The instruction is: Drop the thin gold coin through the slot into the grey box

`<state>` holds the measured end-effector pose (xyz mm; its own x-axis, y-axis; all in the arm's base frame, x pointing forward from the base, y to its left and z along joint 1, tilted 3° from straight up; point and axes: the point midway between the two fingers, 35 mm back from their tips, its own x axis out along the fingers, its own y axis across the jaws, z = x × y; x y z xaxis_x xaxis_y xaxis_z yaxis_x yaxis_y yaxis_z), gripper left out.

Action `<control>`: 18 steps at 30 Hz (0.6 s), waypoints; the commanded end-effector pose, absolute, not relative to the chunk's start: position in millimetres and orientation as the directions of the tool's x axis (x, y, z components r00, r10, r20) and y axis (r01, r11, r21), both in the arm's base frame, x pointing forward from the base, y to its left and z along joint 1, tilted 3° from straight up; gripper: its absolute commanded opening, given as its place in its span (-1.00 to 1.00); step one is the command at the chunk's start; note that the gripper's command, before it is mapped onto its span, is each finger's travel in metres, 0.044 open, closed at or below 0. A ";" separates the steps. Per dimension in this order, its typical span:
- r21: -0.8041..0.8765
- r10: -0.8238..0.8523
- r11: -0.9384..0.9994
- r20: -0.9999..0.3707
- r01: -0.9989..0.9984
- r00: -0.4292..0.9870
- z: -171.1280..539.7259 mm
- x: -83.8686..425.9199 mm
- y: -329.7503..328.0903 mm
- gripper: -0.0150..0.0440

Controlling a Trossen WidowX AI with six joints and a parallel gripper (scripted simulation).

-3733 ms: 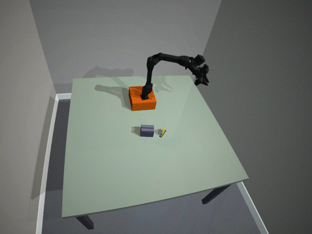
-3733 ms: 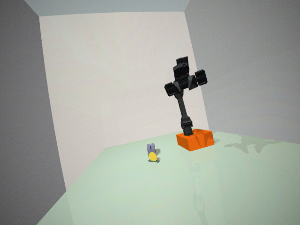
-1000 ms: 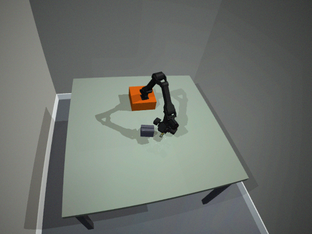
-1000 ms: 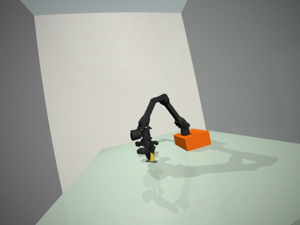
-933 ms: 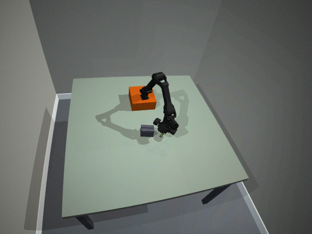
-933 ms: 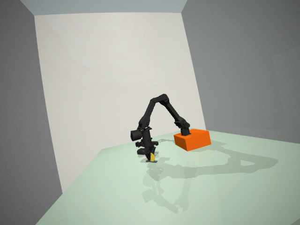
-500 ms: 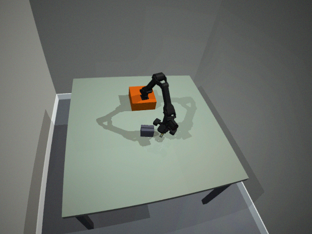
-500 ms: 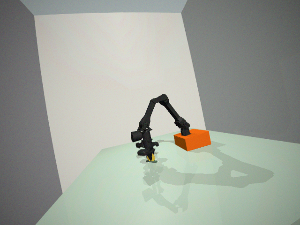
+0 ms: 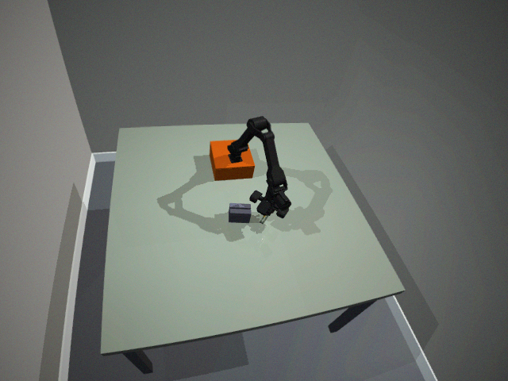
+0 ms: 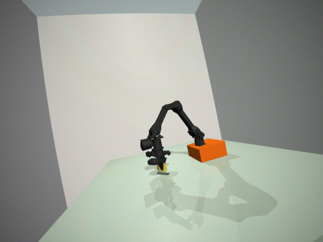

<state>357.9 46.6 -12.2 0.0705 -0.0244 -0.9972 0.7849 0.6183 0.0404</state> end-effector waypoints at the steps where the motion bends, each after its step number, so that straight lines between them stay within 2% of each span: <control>1: 0.050 -0.022 0.621 -0.996 0.783 0.081 -0.6 360.6 47.6 -0.49; 18: 0.050 -0.022 0.621 -0.996 0.783 0.081 42.1 357.3 48.5 -0.49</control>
